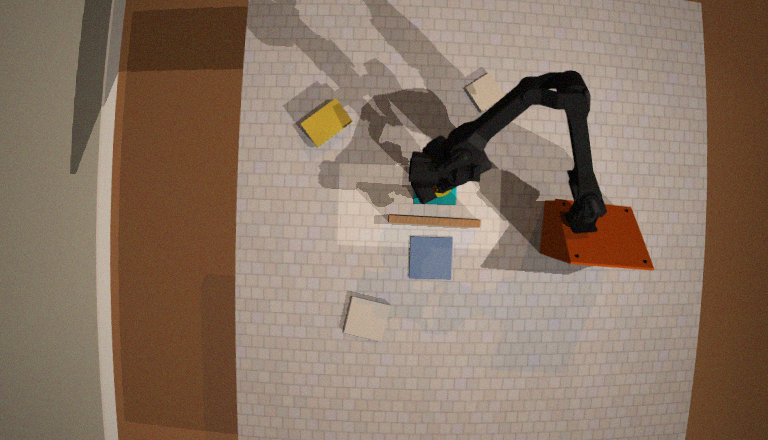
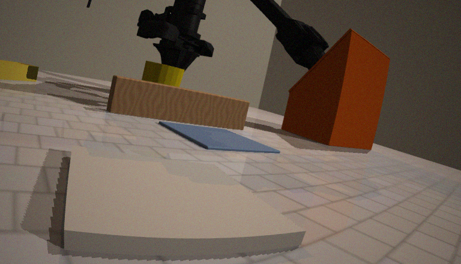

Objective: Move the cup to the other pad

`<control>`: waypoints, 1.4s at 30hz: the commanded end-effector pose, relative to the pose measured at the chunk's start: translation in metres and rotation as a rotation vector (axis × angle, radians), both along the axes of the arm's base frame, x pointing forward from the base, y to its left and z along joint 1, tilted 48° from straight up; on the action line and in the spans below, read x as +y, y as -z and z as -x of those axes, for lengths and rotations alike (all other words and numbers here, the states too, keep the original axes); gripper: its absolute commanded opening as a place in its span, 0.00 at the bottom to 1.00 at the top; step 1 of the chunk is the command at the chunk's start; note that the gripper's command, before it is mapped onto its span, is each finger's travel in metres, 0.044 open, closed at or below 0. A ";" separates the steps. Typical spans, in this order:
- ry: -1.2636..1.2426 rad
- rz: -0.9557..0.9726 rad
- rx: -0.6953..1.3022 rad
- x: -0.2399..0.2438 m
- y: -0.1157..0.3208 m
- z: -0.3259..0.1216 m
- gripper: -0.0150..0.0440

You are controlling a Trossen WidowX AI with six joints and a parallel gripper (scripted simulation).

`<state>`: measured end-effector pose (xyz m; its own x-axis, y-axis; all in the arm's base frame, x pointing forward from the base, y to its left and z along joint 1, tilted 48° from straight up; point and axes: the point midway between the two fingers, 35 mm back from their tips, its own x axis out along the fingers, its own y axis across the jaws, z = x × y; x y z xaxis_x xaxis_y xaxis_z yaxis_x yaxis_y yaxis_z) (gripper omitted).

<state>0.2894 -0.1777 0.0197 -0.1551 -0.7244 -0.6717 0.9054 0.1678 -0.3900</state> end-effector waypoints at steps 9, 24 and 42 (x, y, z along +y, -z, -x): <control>0.001 0.000 -0.002 0.000 0.000 0.000 0.48; 0.000 -0.001 0.000 0.008 -0.007 -0.003 0.50; -0.003 -0.001 0.005 0.029 -0.024 -0.005 0.50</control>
